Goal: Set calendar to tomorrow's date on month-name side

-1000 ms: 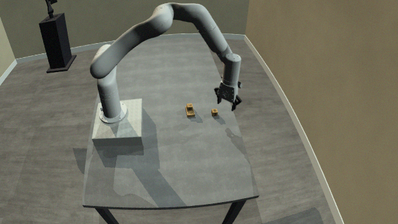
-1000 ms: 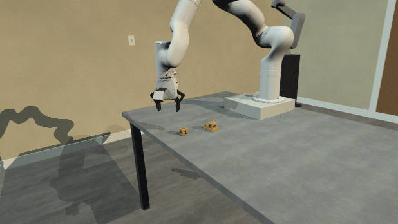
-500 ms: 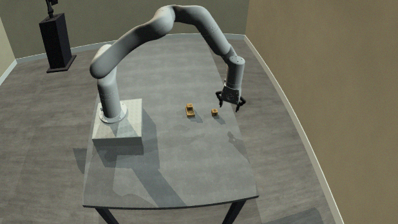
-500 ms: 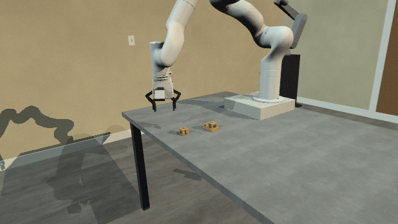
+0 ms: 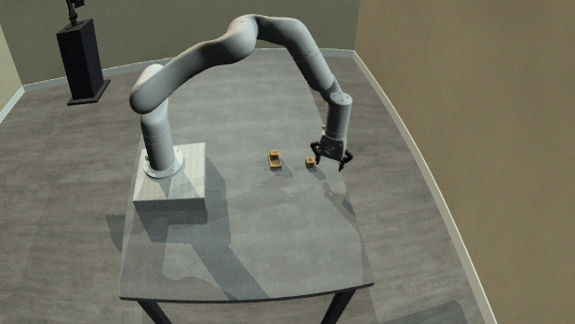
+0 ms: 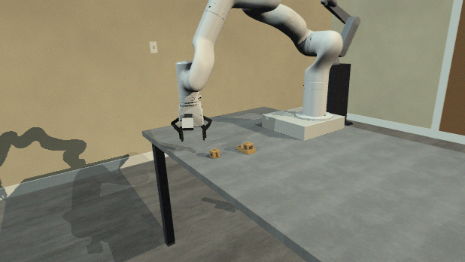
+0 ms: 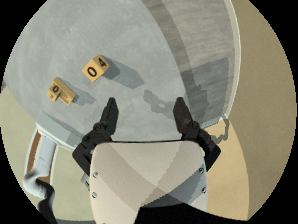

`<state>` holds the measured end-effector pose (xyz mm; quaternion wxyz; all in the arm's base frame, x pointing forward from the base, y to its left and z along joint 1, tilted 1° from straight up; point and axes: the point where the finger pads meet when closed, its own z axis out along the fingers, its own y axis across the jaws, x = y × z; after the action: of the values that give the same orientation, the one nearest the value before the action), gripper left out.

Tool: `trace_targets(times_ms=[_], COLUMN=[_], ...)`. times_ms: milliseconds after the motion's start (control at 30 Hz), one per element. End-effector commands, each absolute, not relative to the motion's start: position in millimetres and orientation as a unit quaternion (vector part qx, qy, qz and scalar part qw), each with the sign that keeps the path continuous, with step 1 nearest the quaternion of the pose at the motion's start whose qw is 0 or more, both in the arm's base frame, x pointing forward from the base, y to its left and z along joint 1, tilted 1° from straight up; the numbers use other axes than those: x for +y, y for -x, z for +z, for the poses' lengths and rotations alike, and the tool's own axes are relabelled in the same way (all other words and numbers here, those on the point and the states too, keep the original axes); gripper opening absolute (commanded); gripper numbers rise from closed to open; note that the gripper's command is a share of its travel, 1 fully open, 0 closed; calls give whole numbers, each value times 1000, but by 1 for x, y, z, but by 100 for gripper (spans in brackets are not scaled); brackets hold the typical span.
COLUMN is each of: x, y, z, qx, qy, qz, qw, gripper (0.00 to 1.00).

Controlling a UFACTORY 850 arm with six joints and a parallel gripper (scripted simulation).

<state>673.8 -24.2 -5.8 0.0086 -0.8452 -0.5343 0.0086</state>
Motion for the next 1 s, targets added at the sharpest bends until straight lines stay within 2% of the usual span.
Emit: trace_targets(times_ms=[0,967], x=[-24,-24], y=[-675,-674], z=[-13,-48], qx=[-534,-534], qy=[845,845], qz=[8,8], qw=[8,8], gripper=[100,100])
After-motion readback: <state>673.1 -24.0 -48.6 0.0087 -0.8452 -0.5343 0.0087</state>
